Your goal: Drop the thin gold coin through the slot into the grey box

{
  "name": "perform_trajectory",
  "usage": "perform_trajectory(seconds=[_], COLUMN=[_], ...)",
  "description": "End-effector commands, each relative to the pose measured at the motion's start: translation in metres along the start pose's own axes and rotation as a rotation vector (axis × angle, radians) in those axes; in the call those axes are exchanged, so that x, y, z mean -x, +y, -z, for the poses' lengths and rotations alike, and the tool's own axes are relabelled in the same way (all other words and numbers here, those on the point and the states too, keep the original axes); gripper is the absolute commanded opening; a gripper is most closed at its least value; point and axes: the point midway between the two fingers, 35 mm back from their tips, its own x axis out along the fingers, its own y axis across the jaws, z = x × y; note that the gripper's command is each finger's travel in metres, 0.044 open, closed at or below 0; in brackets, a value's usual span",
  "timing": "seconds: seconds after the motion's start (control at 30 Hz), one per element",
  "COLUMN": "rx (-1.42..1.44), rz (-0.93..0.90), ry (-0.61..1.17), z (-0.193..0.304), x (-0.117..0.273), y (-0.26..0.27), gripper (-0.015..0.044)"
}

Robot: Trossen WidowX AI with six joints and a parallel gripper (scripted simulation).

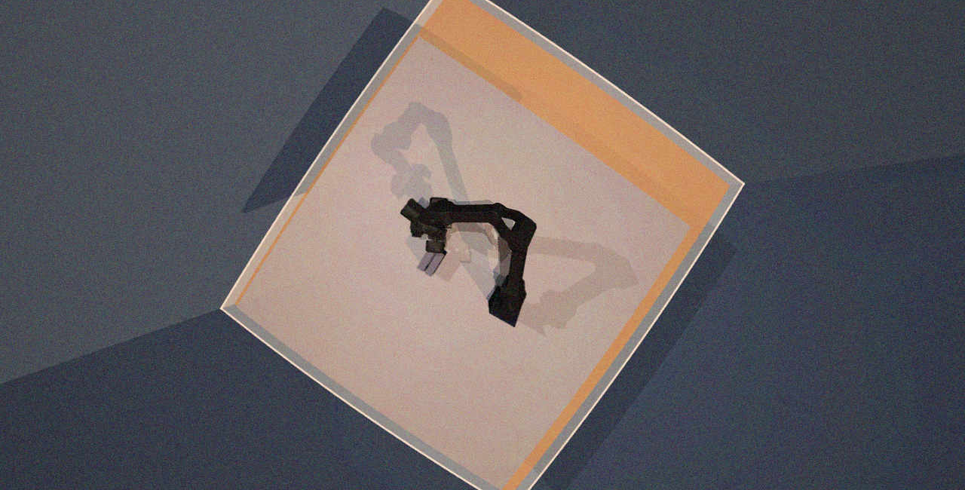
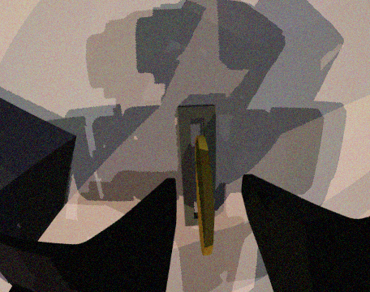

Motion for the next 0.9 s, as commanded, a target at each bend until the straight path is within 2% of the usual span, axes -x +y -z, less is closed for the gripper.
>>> perform_trajectory(seconds=[0.0,0.17,0.33,0.47,0.87], rx=[0.013,0.013,0.013,0.013,0.014], rz=[-0.006,-0.005,-0.005,-0.005,-0.009], ry=[0.015,0.015,0.015,0.015,0.012], z=[0.003,0.003,0.003,0.003,0.001], x=[-0.01,-0.014,-0.014,-0.014,-0.003], y=[0.004,0.004,0.004,0.004,0.004], gripper=[0.0161,0.0161,0.0029,0.0003,0.0])
